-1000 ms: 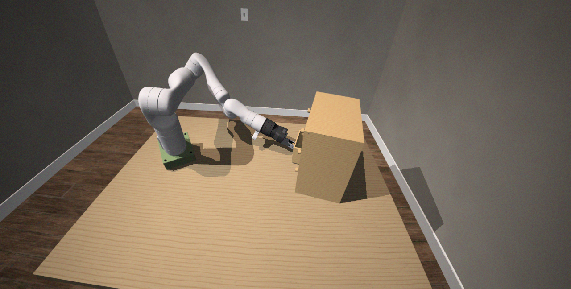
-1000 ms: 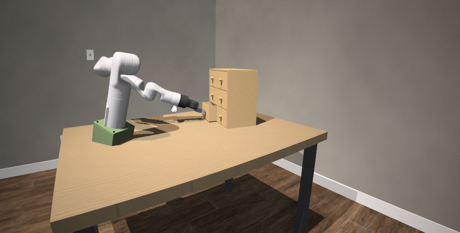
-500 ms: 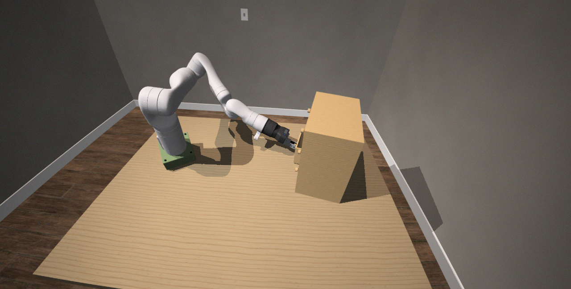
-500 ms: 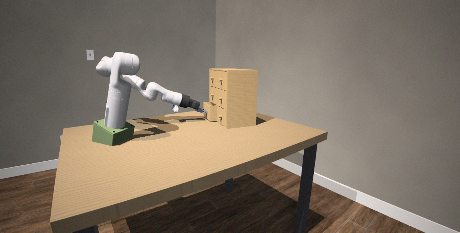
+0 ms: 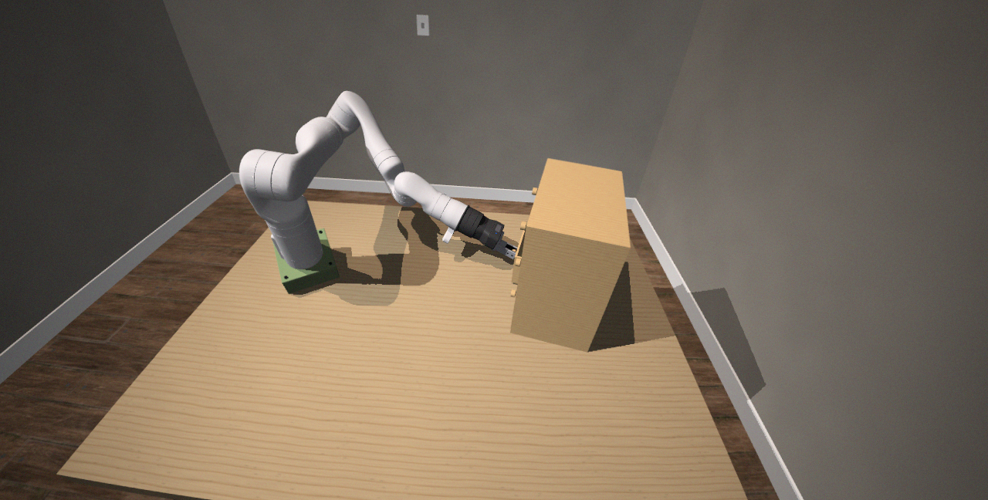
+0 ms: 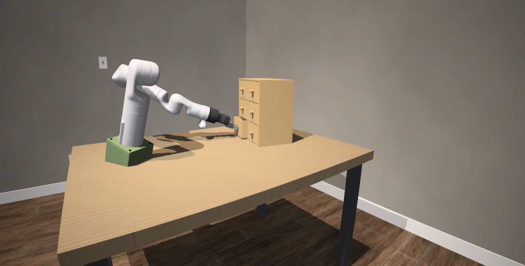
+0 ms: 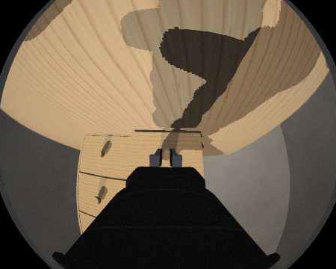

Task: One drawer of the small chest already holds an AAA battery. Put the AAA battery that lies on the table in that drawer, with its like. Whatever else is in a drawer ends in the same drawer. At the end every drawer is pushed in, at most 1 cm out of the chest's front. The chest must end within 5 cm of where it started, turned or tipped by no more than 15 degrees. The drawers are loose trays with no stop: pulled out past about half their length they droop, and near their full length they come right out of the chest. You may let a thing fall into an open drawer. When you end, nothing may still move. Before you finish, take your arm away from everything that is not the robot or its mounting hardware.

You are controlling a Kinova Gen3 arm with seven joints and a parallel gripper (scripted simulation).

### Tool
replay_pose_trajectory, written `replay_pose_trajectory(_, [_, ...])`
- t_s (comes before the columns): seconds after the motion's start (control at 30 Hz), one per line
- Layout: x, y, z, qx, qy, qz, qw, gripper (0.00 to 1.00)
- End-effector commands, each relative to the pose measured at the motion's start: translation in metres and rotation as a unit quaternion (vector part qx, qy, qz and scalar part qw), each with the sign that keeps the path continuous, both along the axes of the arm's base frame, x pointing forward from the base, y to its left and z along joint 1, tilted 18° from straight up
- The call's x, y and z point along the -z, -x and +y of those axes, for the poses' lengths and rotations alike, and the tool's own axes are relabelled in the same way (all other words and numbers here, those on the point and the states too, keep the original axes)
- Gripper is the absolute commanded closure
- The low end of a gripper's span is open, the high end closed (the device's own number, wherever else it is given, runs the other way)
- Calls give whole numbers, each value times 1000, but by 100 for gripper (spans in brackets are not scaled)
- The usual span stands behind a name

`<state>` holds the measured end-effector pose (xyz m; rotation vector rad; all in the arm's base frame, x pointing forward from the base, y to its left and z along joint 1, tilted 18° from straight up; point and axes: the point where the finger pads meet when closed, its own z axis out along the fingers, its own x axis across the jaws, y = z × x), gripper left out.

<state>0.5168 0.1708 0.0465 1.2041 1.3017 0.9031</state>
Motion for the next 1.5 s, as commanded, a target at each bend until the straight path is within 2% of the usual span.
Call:
replay_pose_trajectory(0.0, [-1,-2,-1,1,-1,-1,1000,63])
replay_pose_trajectory(1.47, [-7,-26,-3,1,-1,-1,1000,63])
